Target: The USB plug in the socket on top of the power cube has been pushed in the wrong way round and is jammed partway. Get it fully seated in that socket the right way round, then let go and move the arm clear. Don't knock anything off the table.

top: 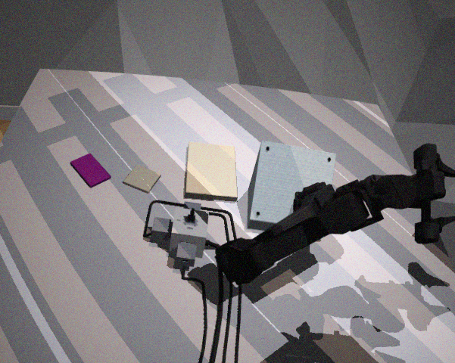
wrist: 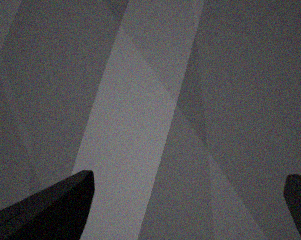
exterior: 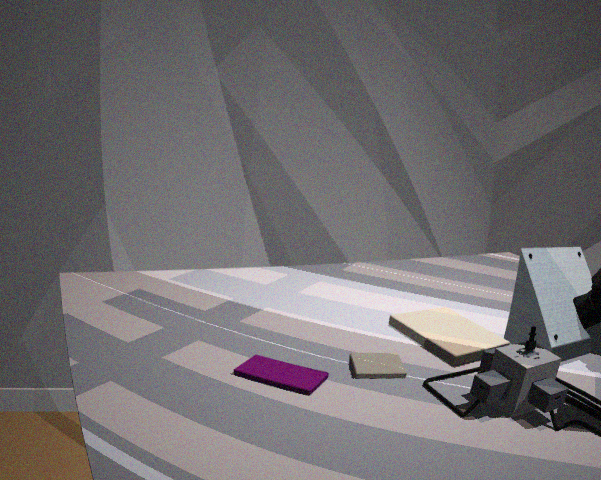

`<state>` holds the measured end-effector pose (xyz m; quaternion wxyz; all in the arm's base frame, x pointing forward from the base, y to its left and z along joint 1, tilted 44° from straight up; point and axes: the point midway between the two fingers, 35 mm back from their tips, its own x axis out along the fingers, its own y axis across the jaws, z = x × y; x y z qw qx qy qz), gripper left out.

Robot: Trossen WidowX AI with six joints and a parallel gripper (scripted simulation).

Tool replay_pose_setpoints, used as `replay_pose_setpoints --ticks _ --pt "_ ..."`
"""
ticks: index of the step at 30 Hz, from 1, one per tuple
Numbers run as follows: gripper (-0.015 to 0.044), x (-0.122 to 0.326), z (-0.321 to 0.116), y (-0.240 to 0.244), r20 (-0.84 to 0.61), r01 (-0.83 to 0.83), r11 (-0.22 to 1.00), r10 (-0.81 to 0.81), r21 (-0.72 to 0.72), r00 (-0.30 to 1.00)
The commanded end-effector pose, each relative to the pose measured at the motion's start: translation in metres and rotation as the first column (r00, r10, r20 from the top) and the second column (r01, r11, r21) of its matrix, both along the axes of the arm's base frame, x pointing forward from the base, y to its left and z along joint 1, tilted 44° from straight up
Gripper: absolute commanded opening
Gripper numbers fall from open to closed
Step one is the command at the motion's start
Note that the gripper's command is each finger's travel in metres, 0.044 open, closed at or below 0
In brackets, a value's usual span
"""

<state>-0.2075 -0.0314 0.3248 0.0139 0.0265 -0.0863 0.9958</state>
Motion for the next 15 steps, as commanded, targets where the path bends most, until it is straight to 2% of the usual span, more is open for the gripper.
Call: replay_pose_setpoints --ticks 1,4,7,11,15 --pt "0.0426 -0.001 -0.001 -0.003 0.006 -0.014 1.0 0.014 -0.001 1.0" --pt "0.044 -0.003 -0.013 -0.045 0.098 -0.198 0.98 0.198 -0.015 0.975" --pt "0.044 0.006 -0.03 -0.098 0.224 -0.411 0.91 0.412 -0.053 0.884" --pt "0.044 0.04 -0.056 -0.161 0.395 -0.632 0.764 0.624 -0.129 0.674" --pt "0.044 0.09 -0.082 -0.207 0.552 -0.766 0.604 0.725 -0.221 0.412"
